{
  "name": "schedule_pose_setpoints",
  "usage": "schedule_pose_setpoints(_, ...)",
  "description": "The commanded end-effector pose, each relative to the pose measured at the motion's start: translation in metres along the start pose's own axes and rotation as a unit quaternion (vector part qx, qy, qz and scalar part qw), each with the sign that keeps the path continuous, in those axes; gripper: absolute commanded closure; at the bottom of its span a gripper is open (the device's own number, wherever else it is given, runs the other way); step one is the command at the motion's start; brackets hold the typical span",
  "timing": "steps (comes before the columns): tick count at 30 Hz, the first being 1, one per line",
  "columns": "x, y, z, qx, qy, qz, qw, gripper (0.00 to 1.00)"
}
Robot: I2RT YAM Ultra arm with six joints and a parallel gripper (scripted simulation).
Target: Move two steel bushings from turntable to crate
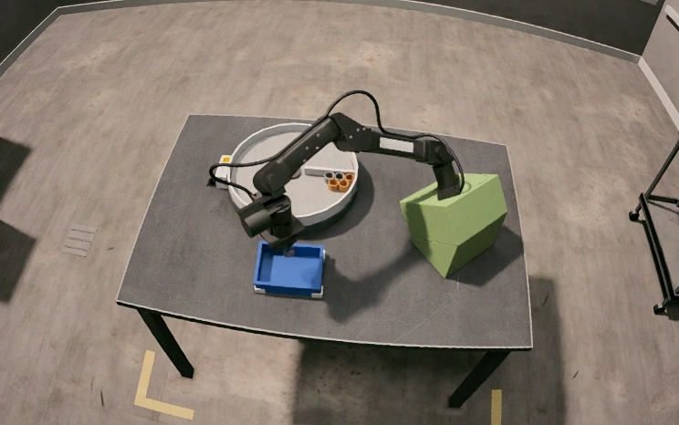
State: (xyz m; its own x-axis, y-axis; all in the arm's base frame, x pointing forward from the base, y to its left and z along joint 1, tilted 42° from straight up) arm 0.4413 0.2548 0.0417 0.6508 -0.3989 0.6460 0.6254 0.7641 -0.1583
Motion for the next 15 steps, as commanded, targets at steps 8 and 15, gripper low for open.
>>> schedule_pose_setpoints(8, -0.006, 0.0062, 0.0142, 0.01, -0.006, 0.013, 1.0, 1.0)
schedule_pose_setpoints(15, -0.006, 0.0062, 0.0142, 0.01, -0.006, 0.013, 1.0, 1.0)
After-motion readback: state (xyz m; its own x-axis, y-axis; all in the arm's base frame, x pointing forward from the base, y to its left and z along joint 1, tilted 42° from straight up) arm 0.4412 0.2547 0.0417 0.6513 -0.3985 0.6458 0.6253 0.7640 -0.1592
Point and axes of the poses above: the point where the finger pads meet when closed, its own z axis back along the fingers, its own y axis across the jaws, x = y × z, the point moved 1 cm from there along z, back along the fingers, and after that the axes turned 9 degrees about z, right-handed, at the moved point
